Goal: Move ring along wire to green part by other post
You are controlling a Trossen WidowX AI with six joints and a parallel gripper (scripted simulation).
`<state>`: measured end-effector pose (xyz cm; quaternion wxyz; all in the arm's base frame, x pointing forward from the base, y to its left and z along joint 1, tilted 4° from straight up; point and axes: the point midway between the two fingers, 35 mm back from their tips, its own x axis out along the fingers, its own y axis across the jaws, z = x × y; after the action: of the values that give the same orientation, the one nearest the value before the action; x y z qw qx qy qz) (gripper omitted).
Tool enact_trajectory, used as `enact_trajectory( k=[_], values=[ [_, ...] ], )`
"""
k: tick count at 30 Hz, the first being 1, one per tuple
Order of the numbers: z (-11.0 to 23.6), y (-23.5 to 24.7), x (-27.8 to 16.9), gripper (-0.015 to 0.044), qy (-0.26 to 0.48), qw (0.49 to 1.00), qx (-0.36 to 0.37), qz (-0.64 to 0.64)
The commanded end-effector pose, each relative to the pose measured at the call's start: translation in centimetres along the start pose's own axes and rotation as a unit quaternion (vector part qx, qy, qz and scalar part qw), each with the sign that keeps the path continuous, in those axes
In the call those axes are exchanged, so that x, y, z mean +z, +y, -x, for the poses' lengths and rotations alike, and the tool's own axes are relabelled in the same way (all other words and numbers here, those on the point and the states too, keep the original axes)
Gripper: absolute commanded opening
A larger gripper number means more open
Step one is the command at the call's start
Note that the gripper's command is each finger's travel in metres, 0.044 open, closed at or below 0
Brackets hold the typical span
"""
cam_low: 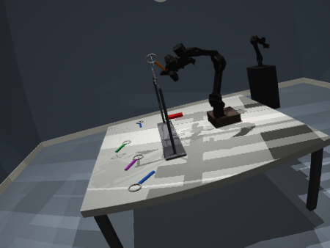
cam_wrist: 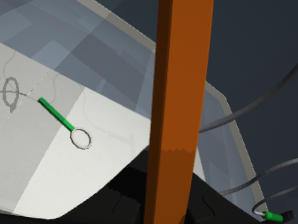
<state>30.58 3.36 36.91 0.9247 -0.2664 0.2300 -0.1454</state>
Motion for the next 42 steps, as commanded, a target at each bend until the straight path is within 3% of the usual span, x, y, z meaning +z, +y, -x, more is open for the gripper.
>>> enact_trajectory(
  k=[1,42],
  values=[
    [0.0,-0.2,0.0,-0.0150,-0.003,1.000,-0.014,0.024],
    [0.0,-2.0,0.5,-0.0150,-0.030,0.961,-0.132,0.241]
  ],
)
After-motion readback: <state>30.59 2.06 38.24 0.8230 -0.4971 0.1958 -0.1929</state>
